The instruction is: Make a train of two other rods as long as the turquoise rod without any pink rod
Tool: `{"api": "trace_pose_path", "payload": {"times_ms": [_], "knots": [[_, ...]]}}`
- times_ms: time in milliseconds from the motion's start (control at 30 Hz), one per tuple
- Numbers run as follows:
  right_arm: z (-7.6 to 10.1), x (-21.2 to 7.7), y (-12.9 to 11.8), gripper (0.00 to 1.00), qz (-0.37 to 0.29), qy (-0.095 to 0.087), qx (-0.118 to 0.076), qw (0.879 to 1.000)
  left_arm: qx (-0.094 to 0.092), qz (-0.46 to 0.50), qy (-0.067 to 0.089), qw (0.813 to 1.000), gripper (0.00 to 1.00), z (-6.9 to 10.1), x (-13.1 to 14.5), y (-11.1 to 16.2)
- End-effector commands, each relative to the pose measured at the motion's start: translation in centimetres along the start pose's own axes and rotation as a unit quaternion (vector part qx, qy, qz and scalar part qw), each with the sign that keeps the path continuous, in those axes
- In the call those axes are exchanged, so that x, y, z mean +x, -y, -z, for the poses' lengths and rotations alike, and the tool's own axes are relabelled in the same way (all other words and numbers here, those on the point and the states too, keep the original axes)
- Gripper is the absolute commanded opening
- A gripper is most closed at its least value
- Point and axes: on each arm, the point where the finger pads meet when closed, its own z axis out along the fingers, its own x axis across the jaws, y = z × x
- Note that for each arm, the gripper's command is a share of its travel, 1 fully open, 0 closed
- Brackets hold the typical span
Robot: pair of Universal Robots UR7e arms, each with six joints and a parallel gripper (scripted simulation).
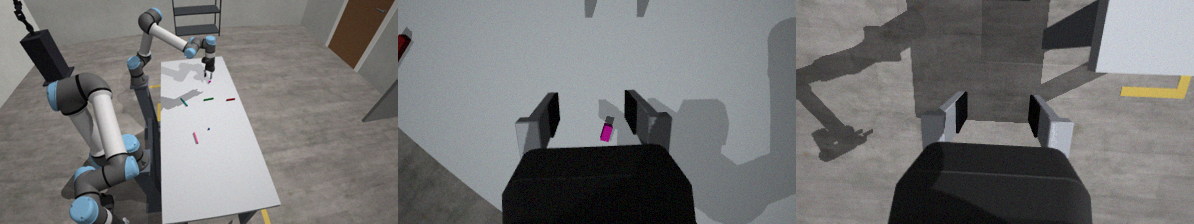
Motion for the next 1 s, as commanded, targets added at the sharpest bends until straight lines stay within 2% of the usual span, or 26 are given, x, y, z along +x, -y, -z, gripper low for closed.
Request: {"api": "trace_pose_path", "payload": {"times_ms": [0, 500, 967], "knots": [[0.0, 0.0, 0.0, 1.00, 0.000, 0.000, -0.001, 1.000, 0.001, -0.036, 0.001, 0.999, 1.00, -0.4, 0.3, -1.3], [0.0, 0.0, 0.0, 1.00, 0.000, 0.000, -0.001, 1.000, 0.000, -0.127, 0.001, 0.992, 1.00, -2.0, 1.6, -5.2], [0.0, 0.0, 0.0, 1.00, 0.000, 0.000, -0.001, 1.000, 0.000, -0.146, 0.001, 0.989, 1.00, -2.4, 1.9, -6.0]]}}
